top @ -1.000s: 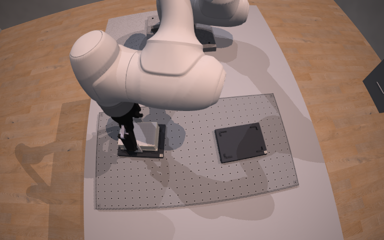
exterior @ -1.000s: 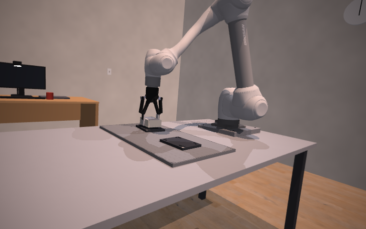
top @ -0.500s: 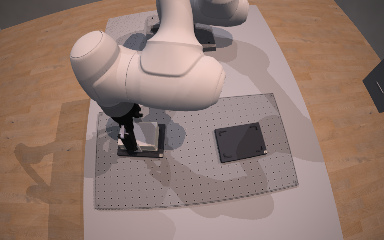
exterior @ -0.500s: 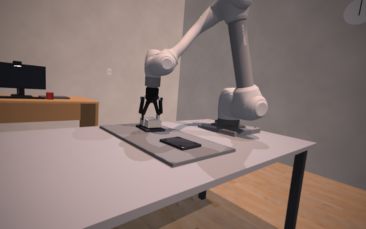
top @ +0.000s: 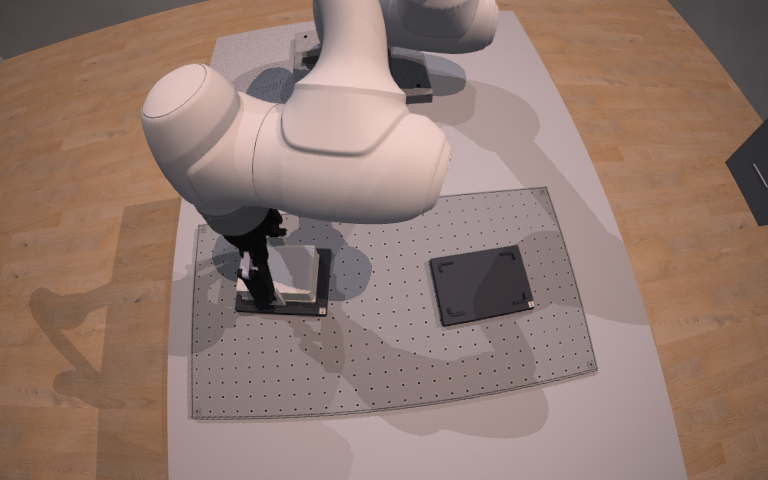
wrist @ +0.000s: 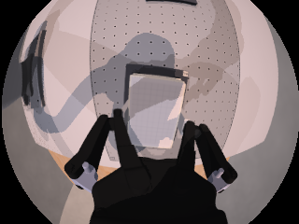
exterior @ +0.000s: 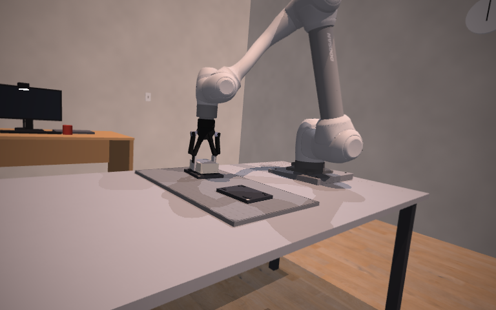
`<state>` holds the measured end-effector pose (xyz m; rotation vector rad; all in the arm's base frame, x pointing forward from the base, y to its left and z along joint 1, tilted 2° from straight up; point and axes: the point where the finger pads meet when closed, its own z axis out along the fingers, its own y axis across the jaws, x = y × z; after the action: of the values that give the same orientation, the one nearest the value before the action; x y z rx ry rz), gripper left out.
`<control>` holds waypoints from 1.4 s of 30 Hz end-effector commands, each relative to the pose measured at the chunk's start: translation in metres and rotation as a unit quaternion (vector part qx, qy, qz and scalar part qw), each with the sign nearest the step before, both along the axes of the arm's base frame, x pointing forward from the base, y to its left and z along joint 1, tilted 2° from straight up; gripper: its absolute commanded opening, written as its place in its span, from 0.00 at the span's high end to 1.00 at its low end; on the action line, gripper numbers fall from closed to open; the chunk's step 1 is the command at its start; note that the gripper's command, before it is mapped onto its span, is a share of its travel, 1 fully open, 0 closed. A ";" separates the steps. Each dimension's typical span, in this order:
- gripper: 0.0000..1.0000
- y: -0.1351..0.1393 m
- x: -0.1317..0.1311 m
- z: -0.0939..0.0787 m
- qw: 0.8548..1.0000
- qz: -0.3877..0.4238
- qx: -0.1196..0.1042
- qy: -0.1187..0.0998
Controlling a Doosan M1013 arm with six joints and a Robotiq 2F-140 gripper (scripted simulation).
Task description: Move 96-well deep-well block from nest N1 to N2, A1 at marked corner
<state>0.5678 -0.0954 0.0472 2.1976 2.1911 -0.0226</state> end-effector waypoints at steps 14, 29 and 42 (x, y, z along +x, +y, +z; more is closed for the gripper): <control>1.00 0.000 0.000 -0.002 1.000 0.000 0.000 0.000; 1.00 0.000 0.000 -0.004 1.000 0.000 0.000 0.000; 0.00 0.000 0.000 -0.006 1.000 0.000 0.000 0.000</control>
<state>0.5679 -0.0956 0.0410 2.1976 2.1911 -0.0226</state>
